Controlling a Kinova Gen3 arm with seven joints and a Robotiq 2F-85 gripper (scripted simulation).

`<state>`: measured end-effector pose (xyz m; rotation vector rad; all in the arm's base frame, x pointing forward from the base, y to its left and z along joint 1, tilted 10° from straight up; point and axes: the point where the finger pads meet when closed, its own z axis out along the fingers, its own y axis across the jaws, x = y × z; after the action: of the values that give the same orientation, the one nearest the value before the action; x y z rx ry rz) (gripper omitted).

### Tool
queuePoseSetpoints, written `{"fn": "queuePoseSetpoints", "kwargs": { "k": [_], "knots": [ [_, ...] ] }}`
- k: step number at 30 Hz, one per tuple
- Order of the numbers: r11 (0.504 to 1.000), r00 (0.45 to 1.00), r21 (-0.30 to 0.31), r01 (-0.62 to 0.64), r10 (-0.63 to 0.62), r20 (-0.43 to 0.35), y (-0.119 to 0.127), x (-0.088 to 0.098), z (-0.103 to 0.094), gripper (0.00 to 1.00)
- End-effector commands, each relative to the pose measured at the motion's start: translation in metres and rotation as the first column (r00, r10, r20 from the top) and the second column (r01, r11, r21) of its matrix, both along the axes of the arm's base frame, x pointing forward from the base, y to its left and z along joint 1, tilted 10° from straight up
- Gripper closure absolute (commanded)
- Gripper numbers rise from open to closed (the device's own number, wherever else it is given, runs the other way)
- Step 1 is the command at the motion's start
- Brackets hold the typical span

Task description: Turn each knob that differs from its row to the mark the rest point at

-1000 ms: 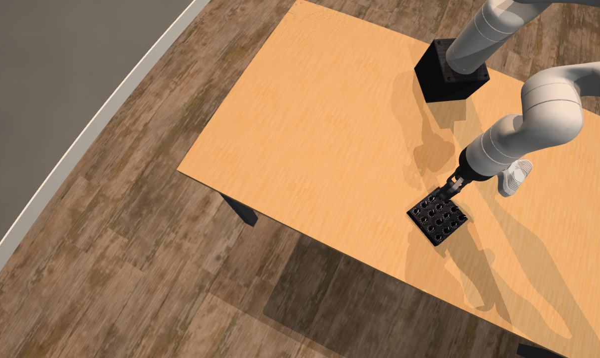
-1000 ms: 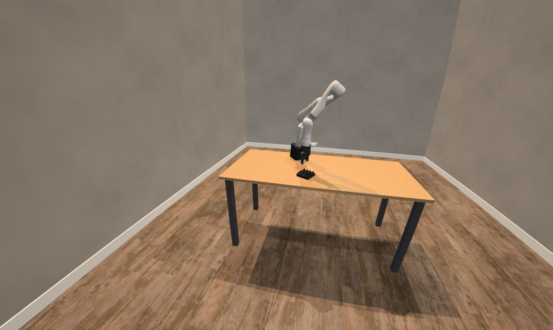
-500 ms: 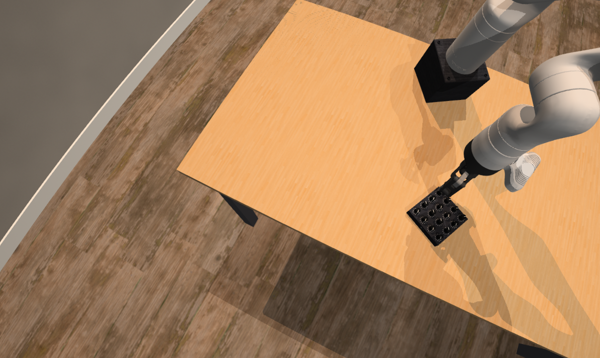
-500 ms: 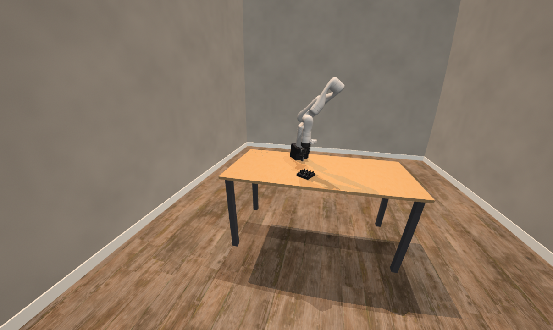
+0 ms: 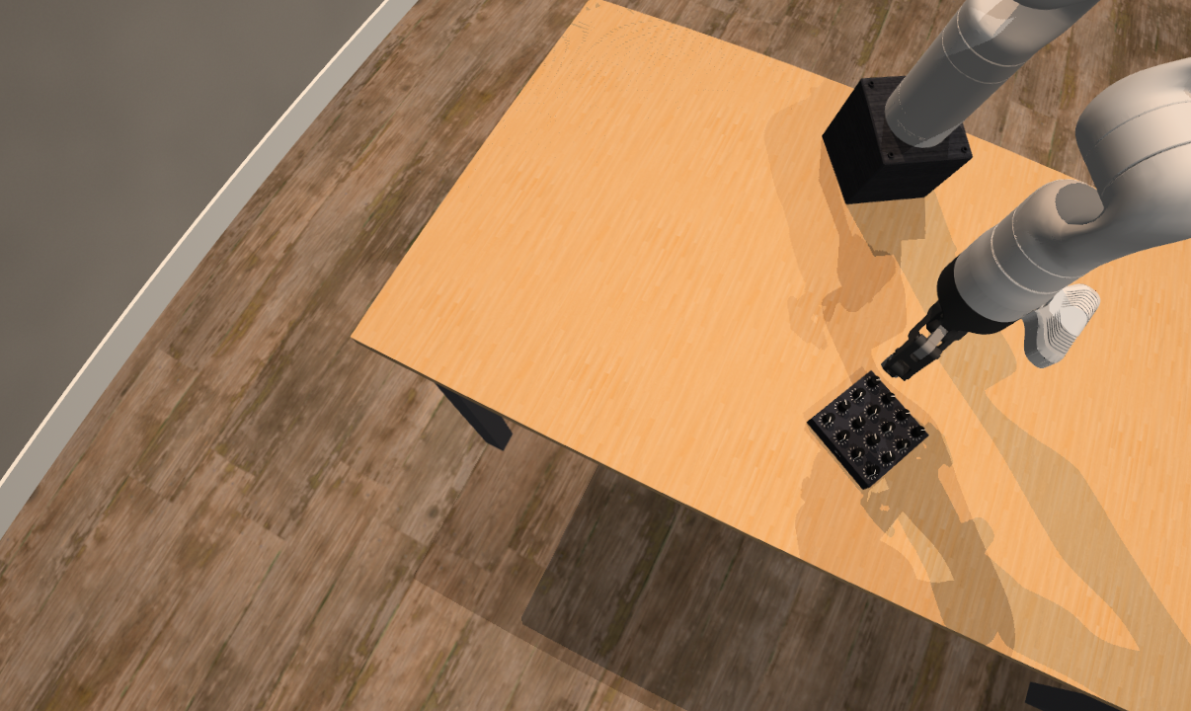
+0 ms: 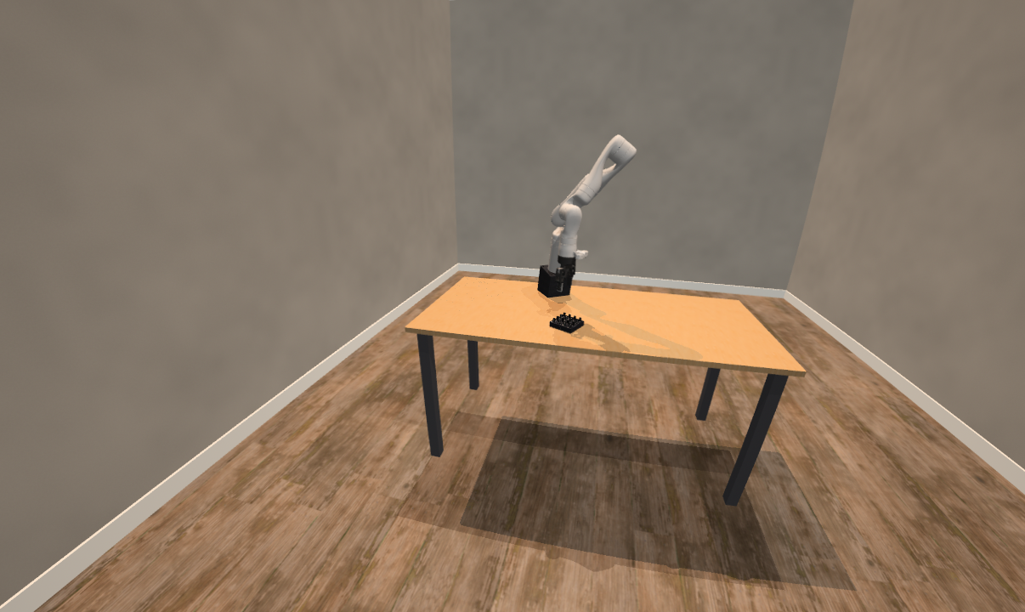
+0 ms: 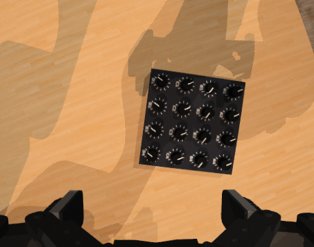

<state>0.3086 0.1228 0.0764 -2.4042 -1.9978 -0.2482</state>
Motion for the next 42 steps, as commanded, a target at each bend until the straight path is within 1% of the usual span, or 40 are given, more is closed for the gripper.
{"fn": "queuePoseSetpoints", "kwargs": {
  "k": [1, 3, 5, 14, 20, 42],
  "knots": [
    [1.000, 1.000, 0.014, -0.013, 0.013, 0.011, 0.007, 0.001, 0.011, 0.00],
    [1.000, 1.000, 0.014, -0.013, 0.013, 0.011, 0.006, 0.000, 0.016, 0.00],
    [1.000, 1.000, 0.014, -0.013, 0.013, 0.011, 0.006, 0.000, 0.016, 0.00],
    [1.000, 1.000, 0.014, -0.014, 0.013, 0.011, 0.004, -0.002, 0.035, 0.00],
    [1.000, 1.000, 0.014, -0.014, 0.013, 0.011, 0.003, -0.003, 0.042, 0.00],
    [1.000, 1.000, 0.014, -0.013, 0.013, 0.010, 0.003, -0.004, 0.046, 0.00]
  ]
}}
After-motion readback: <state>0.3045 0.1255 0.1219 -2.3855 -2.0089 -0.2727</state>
